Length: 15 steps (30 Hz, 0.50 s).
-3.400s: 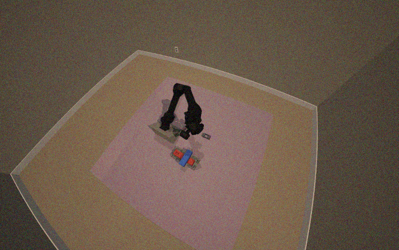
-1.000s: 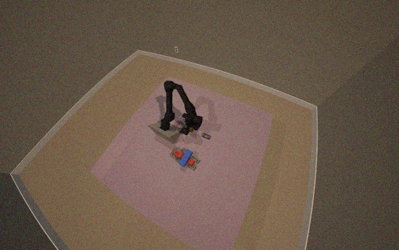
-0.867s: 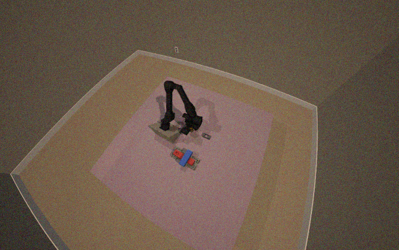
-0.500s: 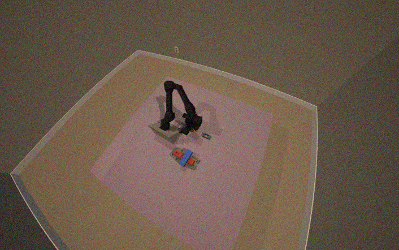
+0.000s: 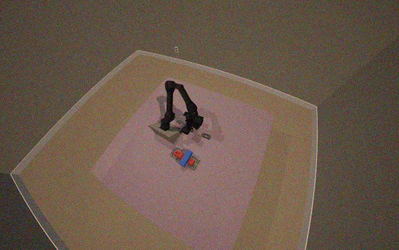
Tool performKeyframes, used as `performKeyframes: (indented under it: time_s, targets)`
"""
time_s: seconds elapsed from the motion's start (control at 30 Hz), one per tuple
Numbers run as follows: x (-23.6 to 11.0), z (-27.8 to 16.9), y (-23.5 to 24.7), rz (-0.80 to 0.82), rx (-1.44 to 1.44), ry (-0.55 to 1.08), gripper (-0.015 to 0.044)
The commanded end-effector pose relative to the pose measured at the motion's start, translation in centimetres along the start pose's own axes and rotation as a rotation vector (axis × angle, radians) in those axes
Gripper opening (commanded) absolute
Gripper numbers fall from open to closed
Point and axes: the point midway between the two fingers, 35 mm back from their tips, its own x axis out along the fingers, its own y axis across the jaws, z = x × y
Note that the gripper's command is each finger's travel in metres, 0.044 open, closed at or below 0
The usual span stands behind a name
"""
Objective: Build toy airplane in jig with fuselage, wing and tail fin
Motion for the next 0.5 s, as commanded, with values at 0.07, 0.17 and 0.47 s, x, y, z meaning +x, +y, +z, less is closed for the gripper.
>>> performKeyframes:
  time_s: [0.07,0.17,0.47]
  targets:
    - [-2.0,0.5,-0.3,-0.011,0.002,-0.008,0.0]
    - [-2.9,0.5,-0.4,-0.012,0.009,-0.01,0.0]
    - [-5.7,0.5,-0.6,-0.01,0.028,-0.015,0.0]
